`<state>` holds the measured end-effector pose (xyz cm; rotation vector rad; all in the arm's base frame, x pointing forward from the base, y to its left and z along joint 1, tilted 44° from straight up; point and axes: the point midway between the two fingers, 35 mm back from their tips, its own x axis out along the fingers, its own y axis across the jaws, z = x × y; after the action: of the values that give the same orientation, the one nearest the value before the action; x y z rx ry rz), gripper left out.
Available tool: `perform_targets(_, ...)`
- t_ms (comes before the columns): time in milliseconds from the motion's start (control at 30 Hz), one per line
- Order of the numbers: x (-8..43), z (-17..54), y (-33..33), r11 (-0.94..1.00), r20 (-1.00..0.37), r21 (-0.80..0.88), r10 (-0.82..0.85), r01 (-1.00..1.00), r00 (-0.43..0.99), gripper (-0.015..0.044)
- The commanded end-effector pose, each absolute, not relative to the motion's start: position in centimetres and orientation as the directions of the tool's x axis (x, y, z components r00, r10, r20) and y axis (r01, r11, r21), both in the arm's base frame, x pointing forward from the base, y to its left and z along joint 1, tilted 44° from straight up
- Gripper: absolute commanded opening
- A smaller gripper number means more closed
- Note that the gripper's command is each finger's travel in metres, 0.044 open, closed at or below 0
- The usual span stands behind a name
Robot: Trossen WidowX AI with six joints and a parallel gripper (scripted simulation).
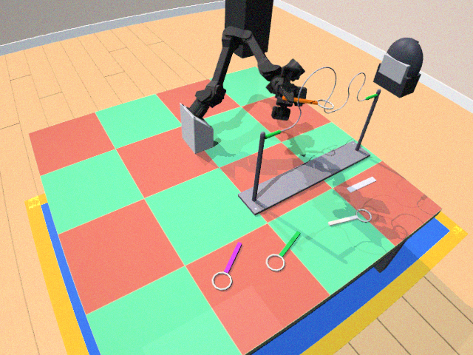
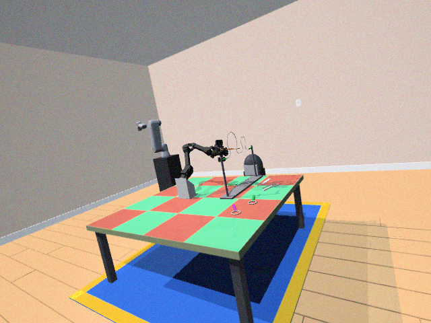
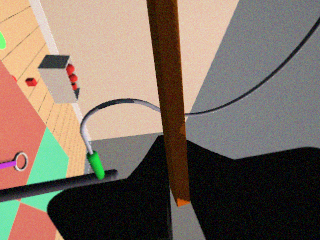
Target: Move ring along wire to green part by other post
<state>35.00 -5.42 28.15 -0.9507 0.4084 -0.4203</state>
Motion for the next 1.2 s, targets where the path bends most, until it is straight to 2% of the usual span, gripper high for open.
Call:
perform_targets(0,34.9,29.2,-6.1,0.443,-0.11,-0.882,-0.526,0.161,0.844,-0.015)
perform_targets(533,34.7,33.2,-7.7,0.224,0.004,-0.963,-0.545,0.15,0.839,-0.015)
perform_targets(1167,34.7,34.2,-7.9,0.293,-0.033,-0.944,-0.544,0.154,0.838,-0.015)
